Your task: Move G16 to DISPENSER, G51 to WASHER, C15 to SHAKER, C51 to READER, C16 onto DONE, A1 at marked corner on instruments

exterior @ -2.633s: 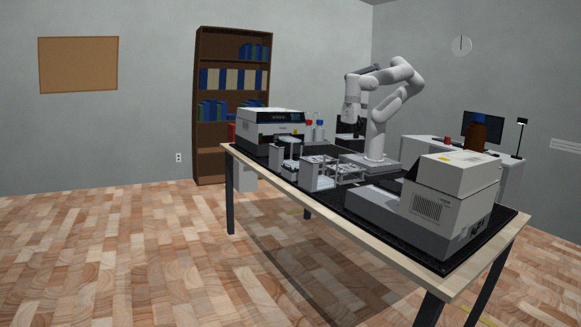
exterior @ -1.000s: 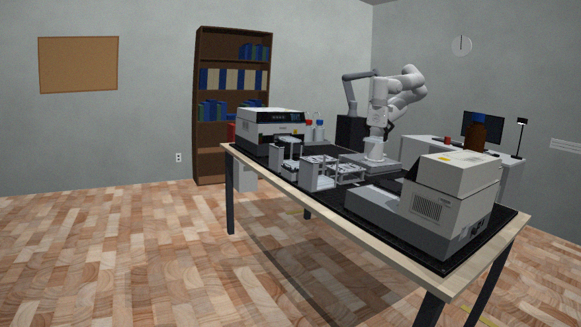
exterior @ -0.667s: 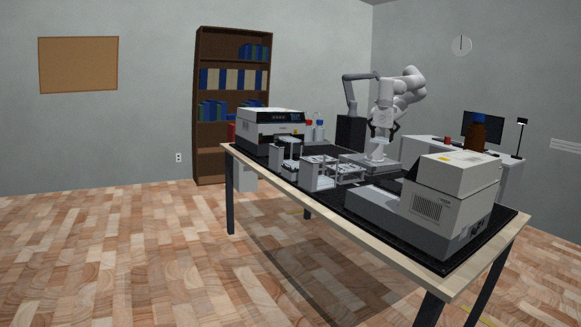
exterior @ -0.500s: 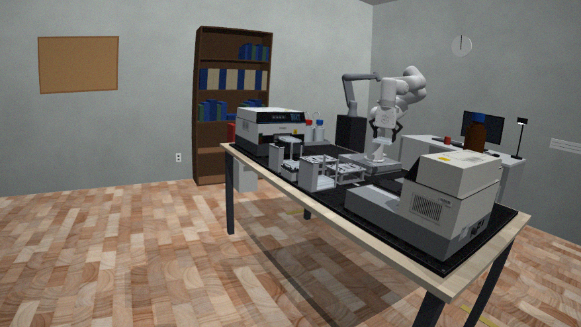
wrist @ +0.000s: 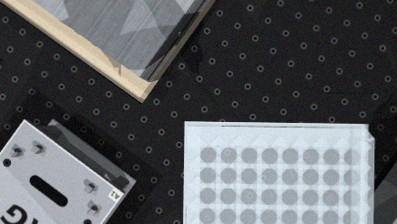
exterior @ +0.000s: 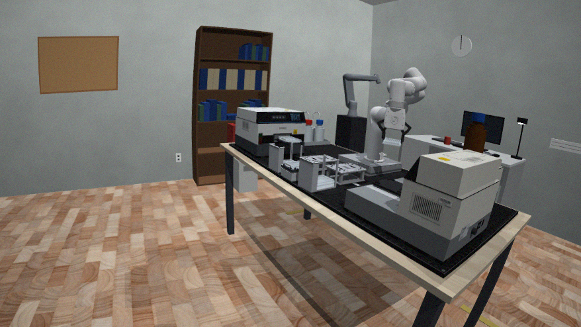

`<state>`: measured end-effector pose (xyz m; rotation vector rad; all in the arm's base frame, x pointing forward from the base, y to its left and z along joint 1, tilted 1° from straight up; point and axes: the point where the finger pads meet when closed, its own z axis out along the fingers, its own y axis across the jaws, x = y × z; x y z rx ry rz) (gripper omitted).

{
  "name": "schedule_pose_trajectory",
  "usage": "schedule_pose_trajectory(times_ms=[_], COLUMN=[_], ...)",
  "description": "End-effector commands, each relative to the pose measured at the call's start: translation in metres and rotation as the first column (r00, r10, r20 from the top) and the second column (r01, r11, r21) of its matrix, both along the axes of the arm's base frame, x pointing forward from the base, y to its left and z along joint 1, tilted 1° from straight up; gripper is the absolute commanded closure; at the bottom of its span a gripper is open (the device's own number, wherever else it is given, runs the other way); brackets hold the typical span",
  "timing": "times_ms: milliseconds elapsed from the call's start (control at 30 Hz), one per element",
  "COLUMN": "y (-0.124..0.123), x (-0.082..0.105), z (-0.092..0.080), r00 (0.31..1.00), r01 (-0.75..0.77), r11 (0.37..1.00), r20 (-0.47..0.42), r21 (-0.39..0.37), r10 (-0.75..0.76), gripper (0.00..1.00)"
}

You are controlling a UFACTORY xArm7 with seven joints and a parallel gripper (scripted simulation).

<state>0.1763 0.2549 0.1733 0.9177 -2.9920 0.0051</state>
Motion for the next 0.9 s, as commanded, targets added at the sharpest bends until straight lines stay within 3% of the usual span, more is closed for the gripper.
schedule_pose_trajectory(times_ms=[0, 867], y=[0.007, 0.026], x=[-0.008, -0.073], z=[0.001, 0.002], r00=[1.000, 0.975], r01=[-0.020, -0.222], r11=[1.000, 0.975], r20=[0.002, 0.001], r21=[0.003, 0.005], r10=[0.020, 0.222], gripper=[1.00, 1.00])
